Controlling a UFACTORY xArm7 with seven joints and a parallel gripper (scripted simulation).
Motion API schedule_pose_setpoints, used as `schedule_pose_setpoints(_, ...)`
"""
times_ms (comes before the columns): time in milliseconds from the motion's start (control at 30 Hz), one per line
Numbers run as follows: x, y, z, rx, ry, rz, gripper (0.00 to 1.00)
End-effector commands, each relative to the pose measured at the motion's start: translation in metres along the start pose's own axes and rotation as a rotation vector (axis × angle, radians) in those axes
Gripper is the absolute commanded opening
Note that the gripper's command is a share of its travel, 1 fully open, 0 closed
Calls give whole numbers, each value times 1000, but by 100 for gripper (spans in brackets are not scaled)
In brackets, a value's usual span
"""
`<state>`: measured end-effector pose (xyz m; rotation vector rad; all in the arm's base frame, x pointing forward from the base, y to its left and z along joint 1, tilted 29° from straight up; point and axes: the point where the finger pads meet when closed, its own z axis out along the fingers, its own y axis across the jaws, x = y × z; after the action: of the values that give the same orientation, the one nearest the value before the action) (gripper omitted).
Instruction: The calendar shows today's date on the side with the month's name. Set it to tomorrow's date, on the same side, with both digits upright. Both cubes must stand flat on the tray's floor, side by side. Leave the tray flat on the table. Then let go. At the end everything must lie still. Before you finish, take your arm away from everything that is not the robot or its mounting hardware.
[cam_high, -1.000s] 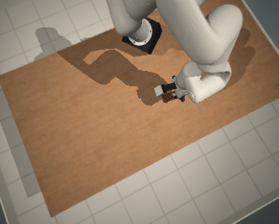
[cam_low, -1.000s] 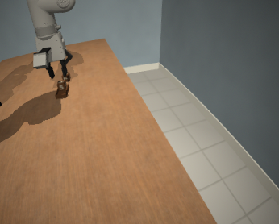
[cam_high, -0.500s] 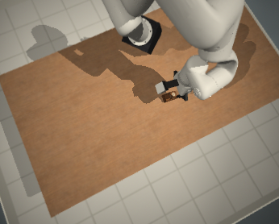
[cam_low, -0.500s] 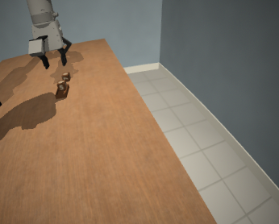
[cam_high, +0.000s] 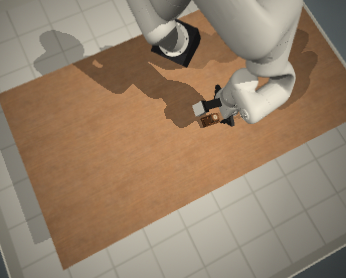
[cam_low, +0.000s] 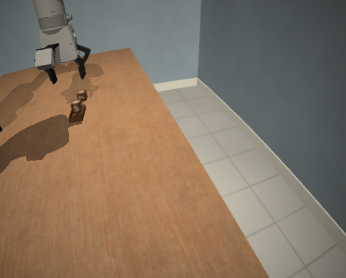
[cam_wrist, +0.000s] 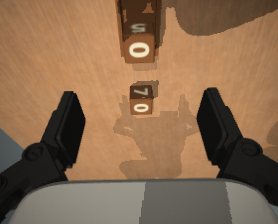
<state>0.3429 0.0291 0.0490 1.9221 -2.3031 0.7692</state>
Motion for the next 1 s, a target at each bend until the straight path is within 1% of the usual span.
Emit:
schedule_pose_setpoints(0, -1, -1, -1, 1, -1, 0, 100)
schedule_pose_setpoints(333, 3, -4, 0, 6, -1, 5, 100)
schedule_pose_setpoints(467, 12, -13, -1, 17, 1, 19, 100)
schedule_pose_setpoints(600, 30, -29, -1, 41, 6, 46, 100)
schedule_pose_setpoints(667, 30, -29, -1, 41, 6, 46, 100)
schedule_pose_setpoints(767, 52, -46, -2, 67, 16, 77, 100)
schedule_pose_setpoints(867, 83, -66, -3, 101, 33, 116, 100)
schedule_pose_setpoints(900, 83, -66, -3, 101, 33, 116, 100)
schedule_pose_setpoints(967, 110, -80, -6, 128, 50, 147, 100)
